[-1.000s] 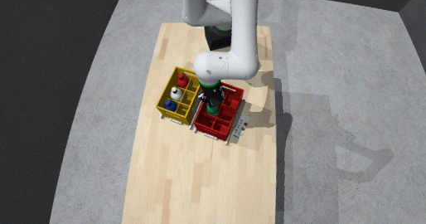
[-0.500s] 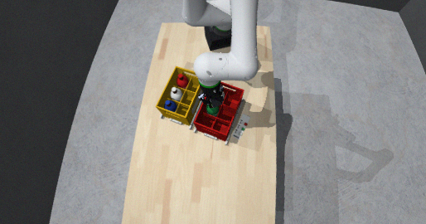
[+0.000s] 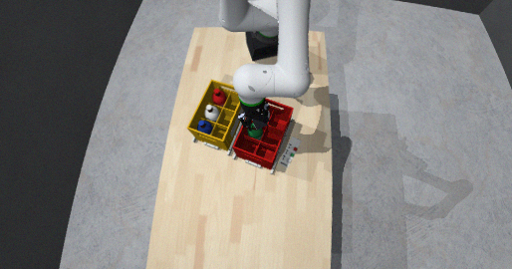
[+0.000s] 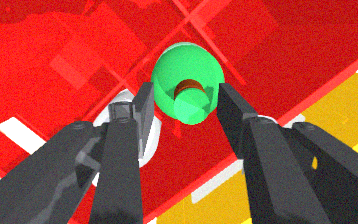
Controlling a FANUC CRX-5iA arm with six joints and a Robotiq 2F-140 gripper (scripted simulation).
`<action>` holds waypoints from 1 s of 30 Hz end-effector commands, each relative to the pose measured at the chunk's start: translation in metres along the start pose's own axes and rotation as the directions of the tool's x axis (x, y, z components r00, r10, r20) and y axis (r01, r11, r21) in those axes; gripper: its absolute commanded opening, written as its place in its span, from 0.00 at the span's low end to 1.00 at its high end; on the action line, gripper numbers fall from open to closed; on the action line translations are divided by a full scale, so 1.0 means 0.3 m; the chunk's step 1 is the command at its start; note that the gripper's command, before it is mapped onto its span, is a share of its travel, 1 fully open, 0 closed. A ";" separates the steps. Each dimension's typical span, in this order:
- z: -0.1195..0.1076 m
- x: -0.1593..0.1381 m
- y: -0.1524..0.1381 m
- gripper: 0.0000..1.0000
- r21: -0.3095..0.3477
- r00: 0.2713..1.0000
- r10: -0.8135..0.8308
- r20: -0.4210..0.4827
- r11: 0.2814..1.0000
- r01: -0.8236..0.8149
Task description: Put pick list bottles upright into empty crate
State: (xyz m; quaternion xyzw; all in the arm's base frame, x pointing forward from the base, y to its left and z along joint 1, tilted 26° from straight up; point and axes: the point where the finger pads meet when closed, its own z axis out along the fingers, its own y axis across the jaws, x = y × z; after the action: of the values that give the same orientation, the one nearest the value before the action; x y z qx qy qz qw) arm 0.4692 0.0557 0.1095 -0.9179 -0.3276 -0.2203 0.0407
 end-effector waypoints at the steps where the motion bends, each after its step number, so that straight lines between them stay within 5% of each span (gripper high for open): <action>1: -0.001 0.002 0.001 0.44 -0.001 1.000 0.000 -0.001 1.000 0.000; 30: -0.036 0.002 0.001 0.44 -0.001 1.000 0.000 -0.001 1.000 0.000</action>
State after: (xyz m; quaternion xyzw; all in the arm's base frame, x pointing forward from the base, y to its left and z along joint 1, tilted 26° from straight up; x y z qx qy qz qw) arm 0.4671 0.0548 0.1133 -0.9179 -0.3278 -0.2200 0.0408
